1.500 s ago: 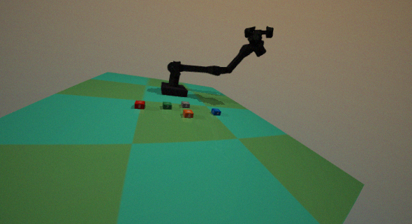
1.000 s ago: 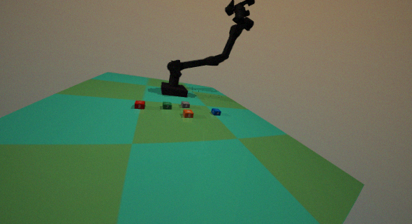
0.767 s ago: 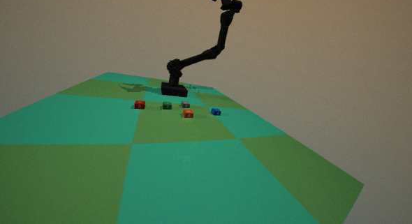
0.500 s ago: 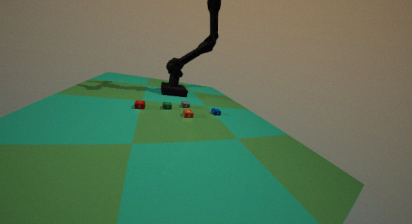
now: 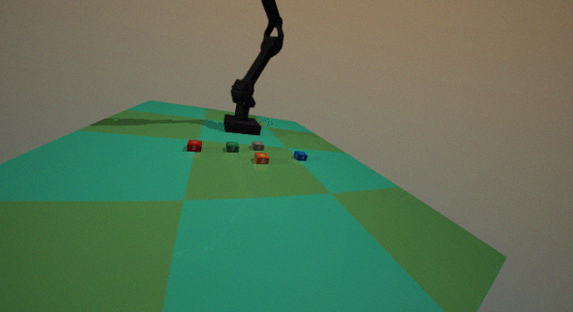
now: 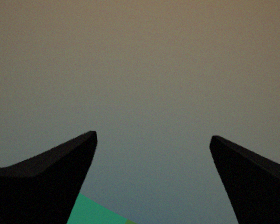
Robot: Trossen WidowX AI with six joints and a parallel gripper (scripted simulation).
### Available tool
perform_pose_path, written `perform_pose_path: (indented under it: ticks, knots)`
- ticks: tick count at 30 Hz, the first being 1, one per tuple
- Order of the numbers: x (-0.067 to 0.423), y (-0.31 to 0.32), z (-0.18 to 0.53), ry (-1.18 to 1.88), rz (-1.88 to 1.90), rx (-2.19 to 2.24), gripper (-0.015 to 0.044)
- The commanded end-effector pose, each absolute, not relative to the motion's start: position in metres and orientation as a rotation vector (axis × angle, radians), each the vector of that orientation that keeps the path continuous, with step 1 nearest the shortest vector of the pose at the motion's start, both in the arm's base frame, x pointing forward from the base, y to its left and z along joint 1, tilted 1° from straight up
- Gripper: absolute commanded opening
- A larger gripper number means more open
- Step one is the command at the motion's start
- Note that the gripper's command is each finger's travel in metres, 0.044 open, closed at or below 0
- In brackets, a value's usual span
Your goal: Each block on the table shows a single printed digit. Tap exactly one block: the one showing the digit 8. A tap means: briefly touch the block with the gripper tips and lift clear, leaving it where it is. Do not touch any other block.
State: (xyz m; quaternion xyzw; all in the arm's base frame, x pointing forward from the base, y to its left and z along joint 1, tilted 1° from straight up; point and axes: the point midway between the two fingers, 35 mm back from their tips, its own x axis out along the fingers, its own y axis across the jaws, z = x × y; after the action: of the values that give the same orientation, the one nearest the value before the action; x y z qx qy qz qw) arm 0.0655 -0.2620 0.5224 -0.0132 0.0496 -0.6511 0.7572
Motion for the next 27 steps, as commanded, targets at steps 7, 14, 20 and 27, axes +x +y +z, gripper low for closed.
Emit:
perform_pose_path:
  ticks: [7,14,20,27]
  knots:
    - [0.174,-0.307,0.35,0.758,-0.99,0.08,0.04]
    - [0.231,-0.265,0.21,1.232,-0.535,0.128,0.04]
    - [0.241,-0.206,0.127,1.539,-0.167,0.156,0.04]
    - [0.241,-0.206,0.127,1.539,-0.167,0.156,0.04]
